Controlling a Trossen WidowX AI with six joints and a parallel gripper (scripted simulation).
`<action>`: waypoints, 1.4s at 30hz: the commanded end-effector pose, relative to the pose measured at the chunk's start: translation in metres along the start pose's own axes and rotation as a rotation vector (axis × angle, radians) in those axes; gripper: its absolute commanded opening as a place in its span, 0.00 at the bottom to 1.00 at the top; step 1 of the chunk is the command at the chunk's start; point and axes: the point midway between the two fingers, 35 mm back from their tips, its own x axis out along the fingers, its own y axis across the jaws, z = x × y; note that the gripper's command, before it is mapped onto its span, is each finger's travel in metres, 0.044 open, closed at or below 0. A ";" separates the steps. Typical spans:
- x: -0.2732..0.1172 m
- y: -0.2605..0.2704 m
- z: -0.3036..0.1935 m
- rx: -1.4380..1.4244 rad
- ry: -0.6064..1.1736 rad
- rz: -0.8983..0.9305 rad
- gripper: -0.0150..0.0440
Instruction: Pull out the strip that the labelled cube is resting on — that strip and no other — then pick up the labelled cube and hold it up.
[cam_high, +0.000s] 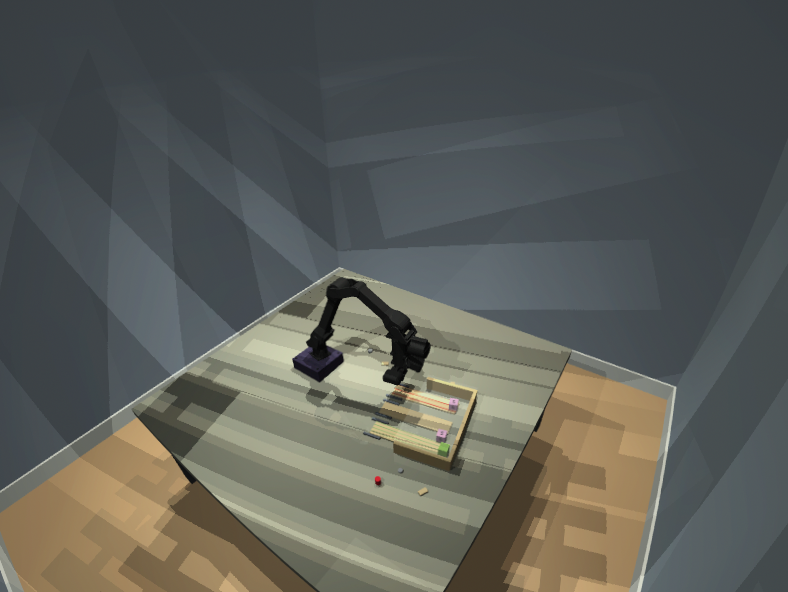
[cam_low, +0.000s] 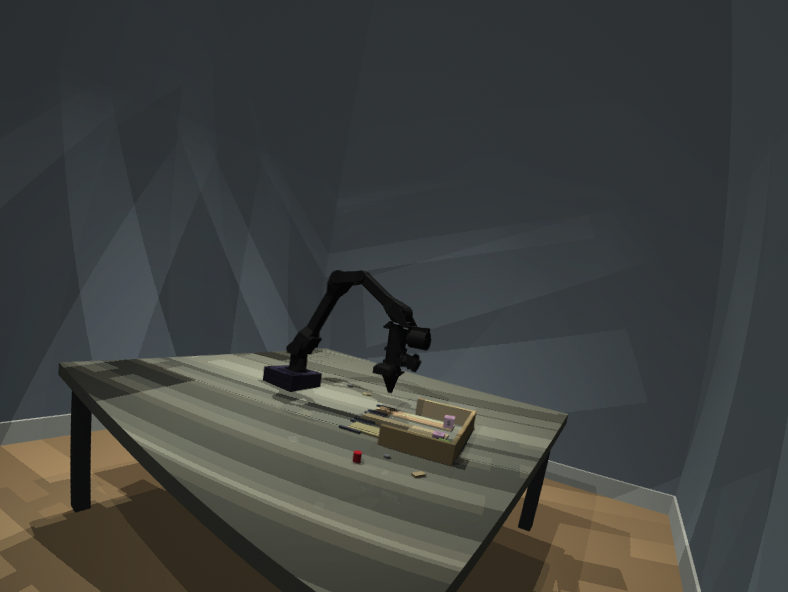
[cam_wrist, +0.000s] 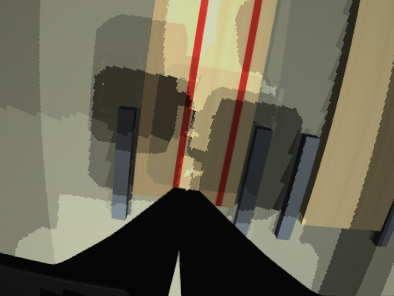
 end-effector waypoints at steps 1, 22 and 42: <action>0.012 -0.001 -0.002 -0.004 0.016 -0.004 0.25; 0.046 -0.002 -0.003 -0.004 0.016 -0.004 0.25; 0.058 -0.003 -0.005 -0.004 0.016 -0.004 0.25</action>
